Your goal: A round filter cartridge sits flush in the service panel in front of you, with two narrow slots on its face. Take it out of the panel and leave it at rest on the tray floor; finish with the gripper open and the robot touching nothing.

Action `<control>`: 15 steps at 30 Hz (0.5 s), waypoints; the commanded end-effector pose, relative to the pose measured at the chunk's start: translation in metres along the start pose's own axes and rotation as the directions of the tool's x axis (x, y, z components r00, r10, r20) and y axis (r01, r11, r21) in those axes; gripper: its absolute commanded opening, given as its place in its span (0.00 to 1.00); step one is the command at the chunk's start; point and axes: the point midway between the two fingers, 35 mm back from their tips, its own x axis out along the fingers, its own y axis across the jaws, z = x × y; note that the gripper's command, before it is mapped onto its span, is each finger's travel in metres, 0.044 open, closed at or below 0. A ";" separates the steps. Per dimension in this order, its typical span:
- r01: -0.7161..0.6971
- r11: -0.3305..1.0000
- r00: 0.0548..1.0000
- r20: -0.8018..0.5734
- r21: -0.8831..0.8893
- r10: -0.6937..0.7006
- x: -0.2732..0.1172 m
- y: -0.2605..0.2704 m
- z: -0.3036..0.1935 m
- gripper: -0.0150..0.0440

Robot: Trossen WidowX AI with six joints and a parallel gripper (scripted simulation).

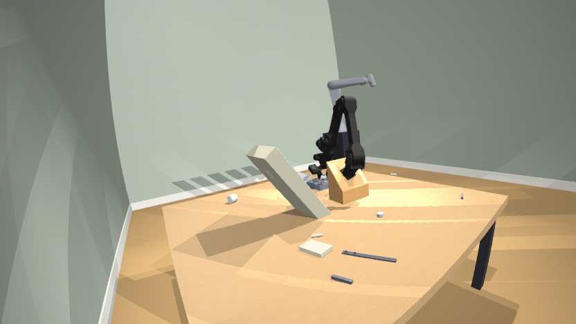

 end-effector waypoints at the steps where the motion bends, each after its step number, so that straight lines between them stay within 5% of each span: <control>1: 0.000 1.000 1.000 0.004 0.000 0.000 0.000 0.000 0.002 0.79; 6: 0.000 1.000 1.000 0.004 0.000 0.000 0.000 0.000 0.002 1.00; 15: -0.001 1.000 1.000 0.002 0.000 0.001 -0.059 0.000 0.035 1.00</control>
